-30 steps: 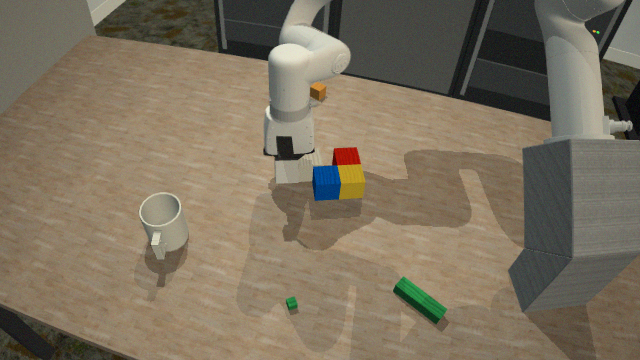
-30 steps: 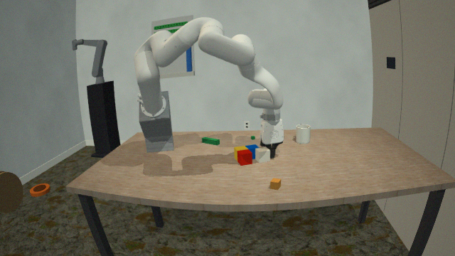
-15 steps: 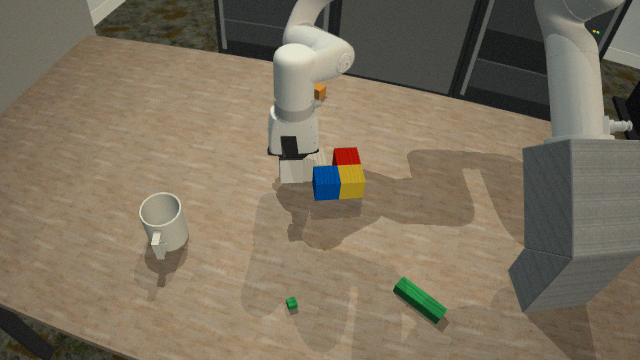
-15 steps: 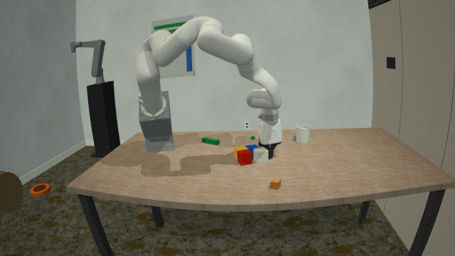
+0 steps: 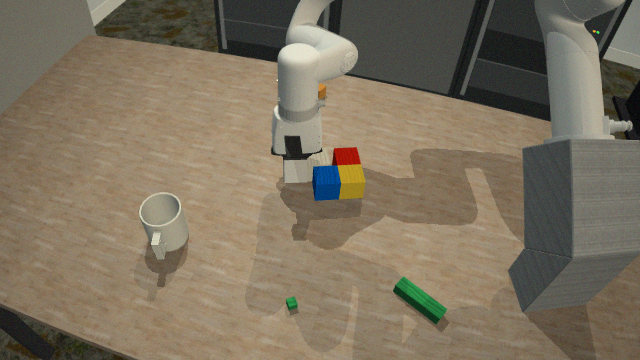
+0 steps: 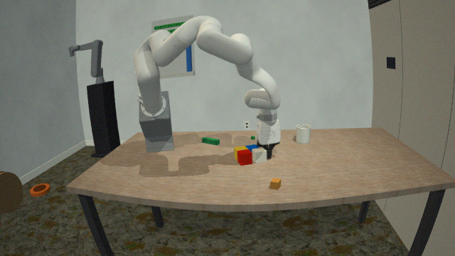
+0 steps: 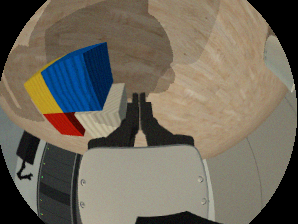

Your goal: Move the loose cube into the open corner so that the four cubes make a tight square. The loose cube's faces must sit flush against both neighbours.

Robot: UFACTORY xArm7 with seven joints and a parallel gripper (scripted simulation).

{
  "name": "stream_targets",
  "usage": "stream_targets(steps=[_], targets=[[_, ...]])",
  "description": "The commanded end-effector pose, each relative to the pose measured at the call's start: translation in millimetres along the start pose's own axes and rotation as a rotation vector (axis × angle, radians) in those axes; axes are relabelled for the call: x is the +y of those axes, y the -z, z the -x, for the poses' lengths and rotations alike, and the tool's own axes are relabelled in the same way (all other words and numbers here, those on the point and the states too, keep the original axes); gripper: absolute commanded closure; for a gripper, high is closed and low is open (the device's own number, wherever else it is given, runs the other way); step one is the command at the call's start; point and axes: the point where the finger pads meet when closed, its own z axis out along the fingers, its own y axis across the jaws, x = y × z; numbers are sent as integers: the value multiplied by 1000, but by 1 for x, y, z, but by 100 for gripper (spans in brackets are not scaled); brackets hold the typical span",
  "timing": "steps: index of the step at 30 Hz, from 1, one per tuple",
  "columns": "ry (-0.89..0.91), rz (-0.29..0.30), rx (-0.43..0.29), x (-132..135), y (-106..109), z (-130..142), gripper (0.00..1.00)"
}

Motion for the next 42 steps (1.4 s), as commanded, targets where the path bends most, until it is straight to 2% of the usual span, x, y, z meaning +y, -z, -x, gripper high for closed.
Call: stream_targets(steps=[1, 42], targets=[[0, 4, 1, 0, 2, -1, 100], [0, 4, 1, -9, 2, -1, 100]])
